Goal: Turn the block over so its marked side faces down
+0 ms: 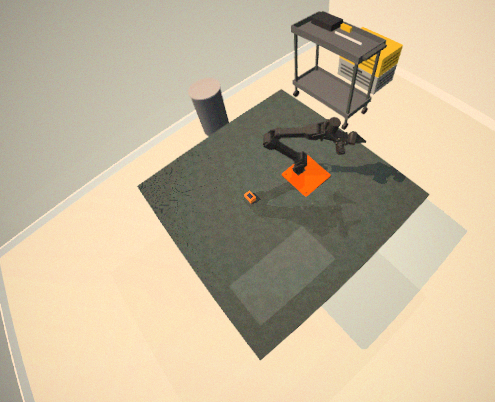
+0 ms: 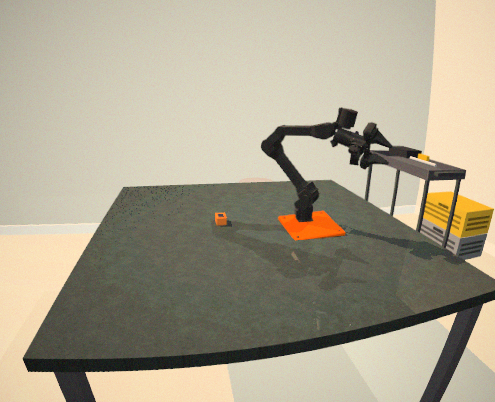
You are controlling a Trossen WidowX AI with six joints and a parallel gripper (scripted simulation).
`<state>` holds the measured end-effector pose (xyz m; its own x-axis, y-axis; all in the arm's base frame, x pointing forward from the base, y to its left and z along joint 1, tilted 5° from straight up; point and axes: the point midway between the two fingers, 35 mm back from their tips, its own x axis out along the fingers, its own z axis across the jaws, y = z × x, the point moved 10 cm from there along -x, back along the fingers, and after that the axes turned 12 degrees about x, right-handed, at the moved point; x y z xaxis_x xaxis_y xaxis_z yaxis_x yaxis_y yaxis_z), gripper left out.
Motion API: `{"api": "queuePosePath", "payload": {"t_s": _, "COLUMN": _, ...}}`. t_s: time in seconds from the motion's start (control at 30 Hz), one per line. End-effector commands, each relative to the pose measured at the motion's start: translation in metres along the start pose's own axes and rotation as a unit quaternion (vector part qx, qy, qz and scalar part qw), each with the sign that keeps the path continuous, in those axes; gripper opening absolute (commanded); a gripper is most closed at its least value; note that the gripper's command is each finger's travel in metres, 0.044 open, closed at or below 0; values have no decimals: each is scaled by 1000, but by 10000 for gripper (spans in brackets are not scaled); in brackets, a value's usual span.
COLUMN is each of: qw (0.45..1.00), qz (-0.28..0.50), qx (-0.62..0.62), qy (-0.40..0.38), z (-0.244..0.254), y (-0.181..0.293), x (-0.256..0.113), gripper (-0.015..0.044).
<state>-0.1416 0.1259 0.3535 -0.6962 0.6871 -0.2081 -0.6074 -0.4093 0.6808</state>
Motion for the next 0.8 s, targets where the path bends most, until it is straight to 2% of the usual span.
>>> {"api": "queuePosePath", "payload": {"t_s": 0.0, "qw": 1000, "qz": -4, "qx": -3, "qy": -1, "z": 1, "y": -1, "x": 1, "gripper": 426}}
{"api": "queuePosePath", "payload": {"t_s": 0.2, "qw": 986, "qz": -137, "qx": -89, "qy": -21, "z": 35, "y": -41, "x": 15, "gripper": 440}}
{"api": "queuePosePath", "payload": {"t_s": 0.4, "qw": 944, "qz": -285, "qx": -163, "qy": -6, "z": 73, "y": -95, "x": 12, "gripper": 440}}
{"api": "queuePosePath", "payload": {"t_s": 0.57, "qw": 895, "qz": -397, "qx": -202, "qy": 37, "z": 102, "y": -144, "x": -9, "gripper": 440}}
{"api": "queuePosePath", "payload": {"t_s": 0.77, "qw": 834, "qz": -498, "qx": -208, "qy": 114, "z": 127, "y": -201, "x": -51, "gripper": 440}}
